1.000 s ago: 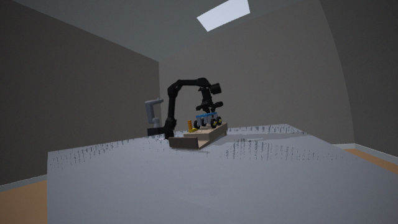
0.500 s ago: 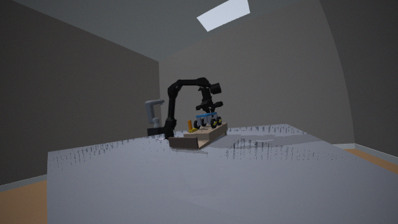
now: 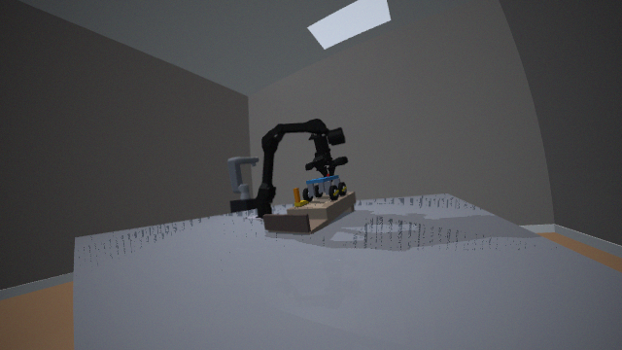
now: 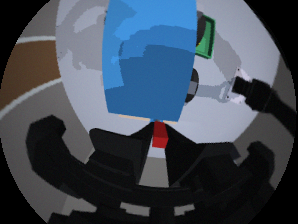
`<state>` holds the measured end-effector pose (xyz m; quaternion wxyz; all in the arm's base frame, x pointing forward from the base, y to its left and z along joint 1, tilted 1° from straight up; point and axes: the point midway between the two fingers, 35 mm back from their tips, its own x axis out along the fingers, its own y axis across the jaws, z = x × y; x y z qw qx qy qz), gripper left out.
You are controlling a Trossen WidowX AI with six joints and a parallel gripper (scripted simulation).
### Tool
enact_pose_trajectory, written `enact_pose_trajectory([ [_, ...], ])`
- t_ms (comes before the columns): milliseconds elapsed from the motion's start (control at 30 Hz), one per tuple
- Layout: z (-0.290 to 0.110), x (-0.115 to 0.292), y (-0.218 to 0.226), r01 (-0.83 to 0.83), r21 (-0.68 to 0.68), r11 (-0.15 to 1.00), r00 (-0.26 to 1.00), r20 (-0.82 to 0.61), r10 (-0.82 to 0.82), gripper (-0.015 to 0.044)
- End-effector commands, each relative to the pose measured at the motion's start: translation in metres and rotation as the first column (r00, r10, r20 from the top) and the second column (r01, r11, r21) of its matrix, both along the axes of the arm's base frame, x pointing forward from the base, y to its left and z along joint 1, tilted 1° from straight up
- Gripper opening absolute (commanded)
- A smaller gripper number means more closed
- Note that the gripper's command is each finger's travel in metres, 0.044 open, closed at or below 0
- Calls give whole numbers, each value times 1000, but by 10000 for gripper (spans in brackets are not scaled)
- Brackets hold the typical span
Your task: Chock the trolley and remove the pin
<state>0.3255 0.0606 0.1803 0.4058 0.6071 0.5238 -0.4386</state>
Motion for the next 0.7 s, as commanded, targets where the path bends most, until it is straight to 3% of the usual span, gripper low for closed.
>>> enact_pose_trajectory([
  [0, 5, 0, 0, -3, 3, 1000, 1000, 5, 3, 0],
  [667, 17, -1, -3, -3, 3, 1000, 1000, 5, 3, 0],
])
